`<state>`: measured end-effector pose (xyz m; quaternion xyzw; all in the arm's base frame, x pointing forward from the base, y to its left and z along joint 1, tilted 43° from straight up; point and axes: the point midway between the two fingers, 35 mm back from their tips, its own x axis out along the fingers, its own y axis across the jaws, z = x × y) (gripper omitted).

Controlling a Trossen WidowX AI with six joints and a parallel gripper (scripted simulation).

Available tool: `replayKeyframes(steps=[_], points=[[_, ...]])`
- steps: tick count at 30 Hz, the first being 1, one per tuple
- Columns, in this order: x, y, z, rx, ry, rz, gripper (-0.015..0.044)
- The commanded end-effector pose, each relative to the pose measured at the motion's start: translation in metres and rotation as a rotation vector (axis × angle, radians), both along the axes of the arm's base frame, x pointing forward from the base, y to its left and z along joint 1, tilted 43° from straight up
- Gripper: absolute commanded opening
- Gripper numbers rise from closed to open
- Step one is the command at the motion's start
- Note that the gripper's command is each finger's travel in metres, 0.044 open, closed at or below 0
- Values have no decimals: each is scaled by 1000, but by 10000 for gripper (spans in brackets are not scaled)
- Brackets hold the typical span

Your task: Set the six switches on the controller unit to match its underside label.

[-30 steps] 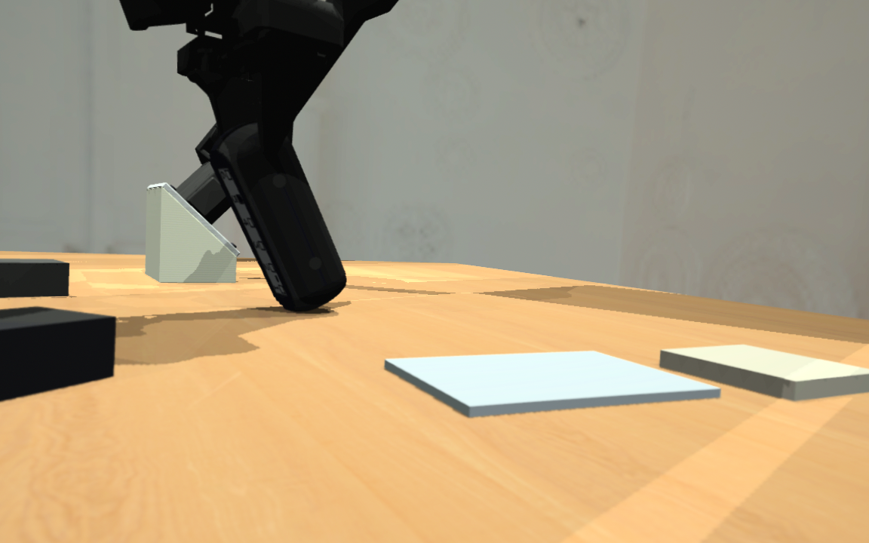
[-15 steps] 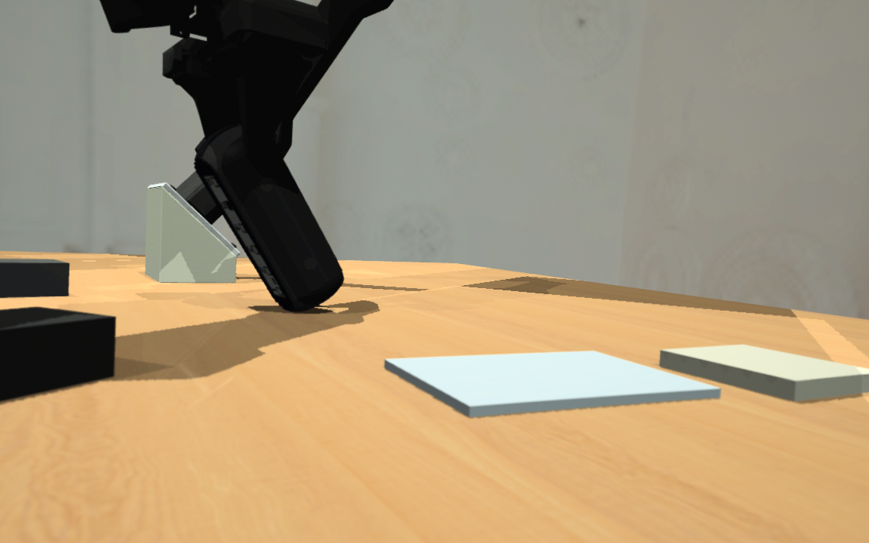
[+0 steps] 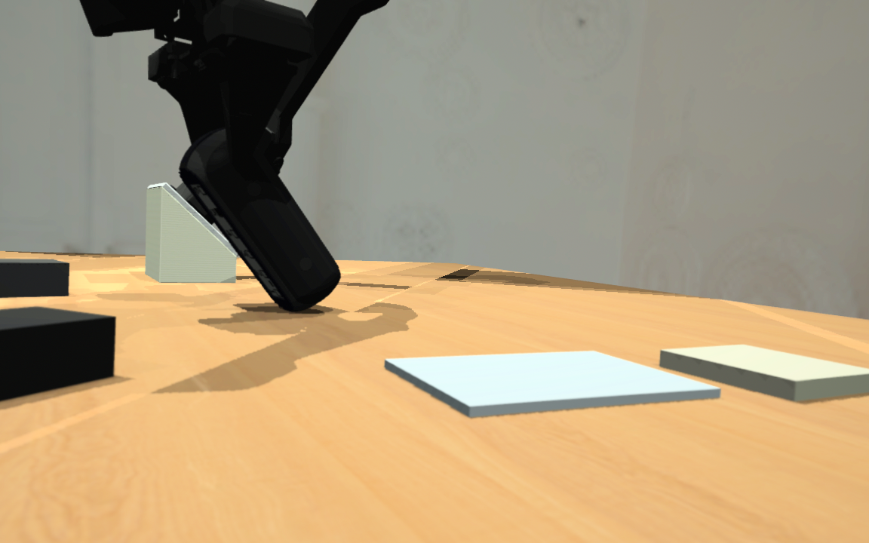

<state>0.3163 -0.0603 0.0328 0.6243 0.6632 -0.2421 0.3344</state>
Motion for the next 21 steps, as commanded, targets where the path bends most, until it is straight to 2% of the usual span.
replayKeyframes(steps=[1,21], points=[[0,2,-4,2,6,13,338],[2,-3,-19,1,5,13,338]])
